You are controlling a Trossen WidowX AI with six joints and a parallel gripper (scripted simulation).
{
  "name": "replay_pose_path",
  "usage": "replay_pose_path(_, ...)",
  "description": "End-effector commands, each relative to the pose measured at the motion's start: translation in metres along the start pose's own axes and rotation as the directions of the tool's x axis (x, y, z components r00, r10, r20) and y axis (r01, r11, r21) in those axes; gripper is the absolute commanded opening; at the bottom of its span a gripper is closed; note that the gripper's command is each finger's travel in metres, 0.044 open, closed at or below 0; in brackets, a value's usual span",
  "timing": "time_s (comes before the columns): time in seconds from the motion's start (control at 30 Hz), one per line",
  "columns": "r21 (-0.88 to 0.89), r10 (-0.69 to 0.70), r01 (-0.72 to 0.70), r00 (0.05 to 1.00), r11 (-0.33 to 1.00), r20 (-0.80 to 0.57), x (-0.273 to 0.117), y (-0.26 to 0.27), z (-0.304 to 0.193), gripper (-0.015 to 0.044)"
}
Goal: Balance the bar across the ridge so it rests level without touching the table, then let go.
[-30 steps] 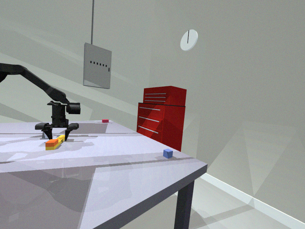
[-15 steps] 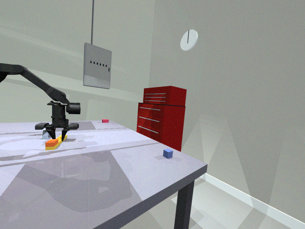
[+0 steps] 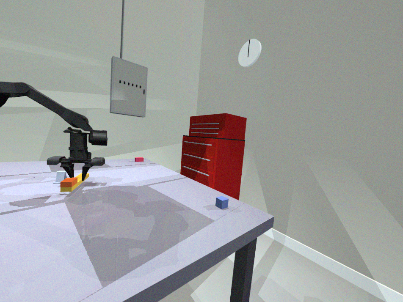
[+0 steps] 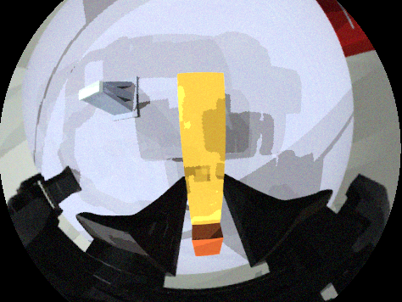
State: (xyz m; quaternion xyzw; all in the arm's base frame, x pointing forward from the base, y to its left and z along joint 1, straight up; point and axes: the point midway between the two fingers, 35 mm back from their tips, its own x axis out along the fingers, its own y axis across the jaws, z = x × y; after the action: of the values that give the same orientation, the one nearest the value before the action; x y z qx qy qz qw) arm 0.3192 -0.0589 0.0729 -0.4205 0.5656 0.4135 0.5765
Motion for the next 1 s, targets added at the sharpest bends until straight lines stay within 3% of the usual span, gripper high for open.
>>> replay_pose_path(0.0, -0.002, -0.011, 0.011, 1.0, 1.0, 0.0, -0.013, -0.002, 0.0, 0.0)
replay_pose_path(0.97, -0.003, -0.012, 0.012, 1.0, 1.0, -0.002, -0.076, 0.006, 0.008, 0.0)
